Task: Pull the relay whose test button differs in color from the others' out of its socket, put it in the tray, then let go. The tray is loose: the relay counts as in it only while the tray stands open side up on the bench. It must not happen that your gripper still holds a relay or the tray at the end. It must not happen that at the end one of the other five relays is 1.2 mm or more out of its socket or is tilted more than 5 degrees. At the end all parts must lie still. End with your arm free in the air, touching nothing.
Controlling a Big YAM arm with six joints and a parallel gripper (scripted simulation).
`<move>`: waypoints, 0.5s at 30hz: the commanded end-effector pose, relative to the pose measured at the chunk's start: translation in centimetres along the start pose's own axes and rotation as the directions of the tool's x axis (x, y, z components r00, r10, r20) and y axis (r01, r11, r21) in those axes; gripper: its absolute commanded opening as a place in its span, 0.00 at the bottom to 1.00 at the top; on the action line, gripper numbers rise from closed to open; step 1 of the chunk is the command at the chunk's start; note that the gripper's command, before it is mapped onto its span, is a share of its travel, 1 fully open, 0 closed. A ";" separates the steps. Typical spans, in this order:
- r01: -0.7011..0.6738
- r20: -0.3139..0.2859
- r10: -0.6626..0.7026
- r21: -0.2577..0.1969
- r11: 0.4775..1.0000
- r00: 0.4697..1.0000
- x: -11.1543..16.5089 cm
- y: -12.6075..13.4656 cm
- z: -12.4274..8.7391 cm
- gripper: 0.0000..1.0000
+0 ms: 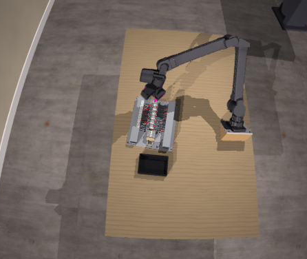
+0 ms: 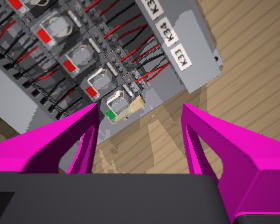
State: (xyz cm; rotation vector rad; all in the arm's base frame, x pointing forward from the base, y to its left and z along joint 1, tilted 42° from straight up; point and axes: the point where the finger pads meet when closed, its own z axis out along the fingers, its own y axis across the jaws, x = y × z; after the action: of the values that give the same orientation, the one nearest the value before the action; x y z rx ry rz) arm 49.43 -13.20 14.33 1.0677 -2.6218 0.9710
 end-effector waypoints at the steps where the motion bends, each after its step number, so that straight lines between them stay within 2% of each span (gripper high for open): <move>1: 0.156 0.000 -0.156 0.002 0.988 0.988 -1.9 -0.3 -1.8 0.59; 9: 0.386 -0.062 -0.391 -0.081 0.919 0.918 -2.5 2.3 -1.4 0.59; 11: 0.386 -0.062 -0.391 -0.081 0.919 0.918 -2.5 2.3 -1.4 0.59; 15: 0.451 -0.078 -0.461 -0.114 0.885 0.884 -2.5 2.9 -1.2 0.59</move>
State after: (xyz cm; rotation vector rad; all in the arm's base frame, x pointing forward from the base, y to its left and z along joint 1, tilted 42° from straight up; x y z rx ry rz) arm 47.57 -10.65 11.46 1.4026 -2.1983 0.7531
